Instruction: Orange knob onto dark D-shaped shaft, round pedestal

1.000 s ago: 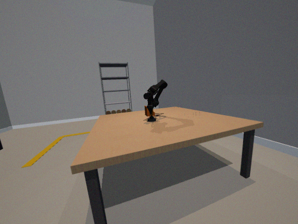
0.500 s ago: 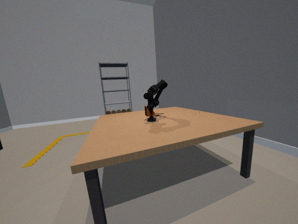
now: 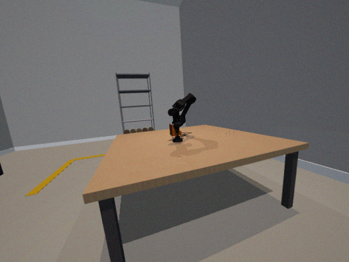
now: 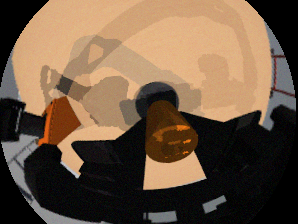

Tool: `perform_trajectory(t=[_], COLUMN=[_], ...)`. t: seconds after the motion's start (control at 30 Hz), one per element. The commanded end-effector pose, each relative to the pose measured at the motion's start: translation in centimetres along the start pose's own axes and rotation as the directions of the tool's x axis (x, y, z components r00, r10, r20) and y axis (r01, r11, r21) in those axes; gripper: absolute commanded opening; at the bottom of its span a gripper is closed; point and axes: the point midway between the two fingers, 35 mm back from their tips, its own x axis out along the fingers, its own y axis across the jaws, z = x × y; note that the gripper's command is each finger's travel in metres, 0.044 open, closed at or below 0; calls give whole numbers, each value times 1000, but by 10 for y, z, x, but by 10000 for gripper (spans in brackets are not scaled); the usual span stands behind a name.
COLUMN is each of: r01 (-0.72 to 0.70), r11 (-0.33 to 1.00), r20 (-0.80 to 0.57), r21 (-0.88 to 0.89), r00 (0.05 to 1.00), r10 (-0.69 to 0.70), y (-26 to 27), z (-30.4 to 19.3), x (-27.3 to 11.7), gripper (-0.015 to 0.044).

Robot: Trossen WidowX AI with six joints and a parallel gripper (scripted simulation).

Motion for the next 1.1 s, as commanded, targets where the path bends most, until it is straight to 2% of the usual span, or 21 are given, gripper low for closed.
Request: perform_trajectory(t=[0.0, 1.07], r01=[1, 1], r11=[1000, 1000], r20=[2, 2], r21=[-11, -11], r00=[1000, 1000], r10=[-1, -1], y=[1, 1], z=[0, 1], x=[0, 2], gripper=[0, 0])
